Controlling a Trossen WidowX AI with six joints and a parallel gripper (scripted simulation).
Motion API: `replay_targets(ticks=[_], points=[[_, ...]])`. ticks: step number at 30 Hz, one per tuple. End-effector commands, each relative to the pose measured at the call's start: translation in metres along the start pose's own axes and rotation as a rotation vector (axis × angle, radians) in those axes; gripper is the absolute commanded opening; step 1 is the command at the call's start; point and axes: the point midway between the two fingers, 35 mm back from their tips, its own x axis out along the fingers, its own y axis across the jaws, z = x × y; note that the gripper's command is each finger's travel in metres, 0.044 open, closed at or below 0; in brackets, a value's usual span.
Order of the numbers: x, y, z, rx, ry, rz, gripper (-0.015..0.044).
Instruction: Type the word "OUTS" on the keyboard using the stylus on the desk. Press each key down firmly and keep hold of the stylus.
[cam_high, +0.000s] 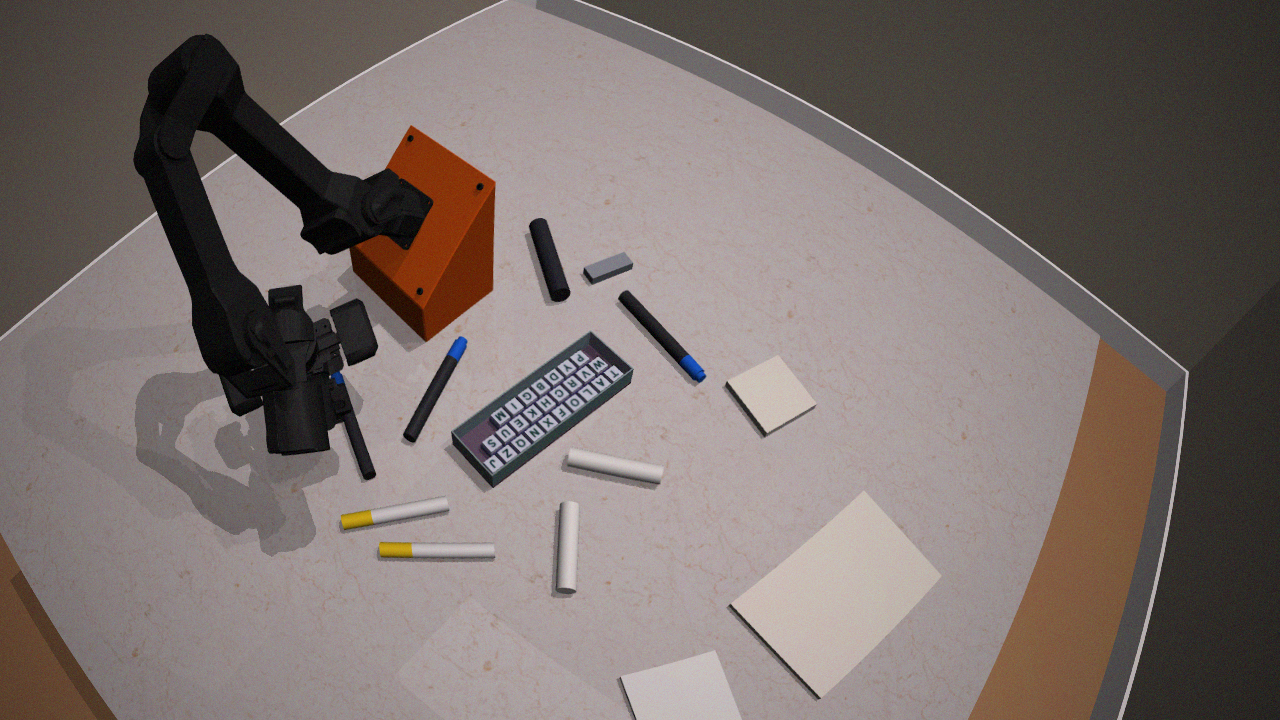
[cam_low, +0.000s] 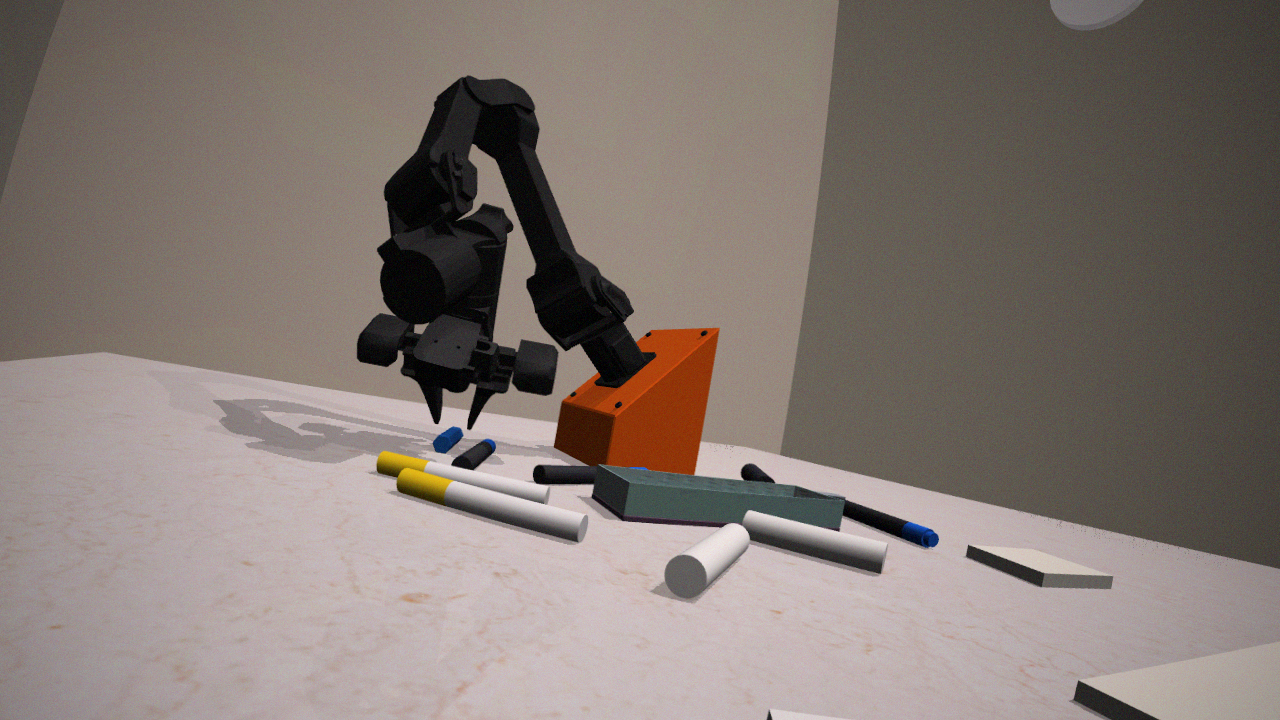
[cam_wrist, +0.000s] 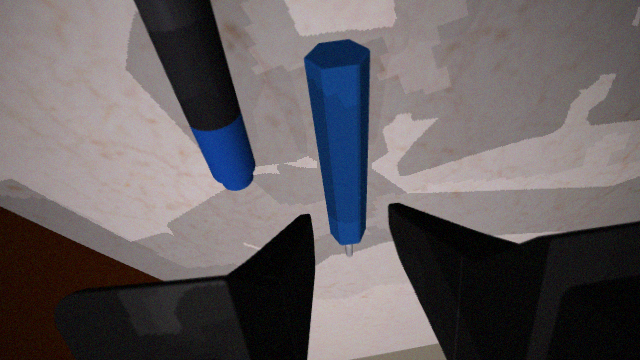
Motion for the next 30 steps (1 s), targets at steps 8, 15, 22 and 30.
replay_targets(ticks=[8,15,22,30], points=[[0.0093,0.0,0.0038,-0.006,0.006,-0.004,0.015],[0.0139,0.0,0.0064,-0.006,0.006,-0.004,0.015],[0.0119,-0.0002,0.0063,-0.001,0.002,-0.003,0.0005],[0.0112,-0.0001,0.0061,-0.001,0.002,-0.002,0.0]])
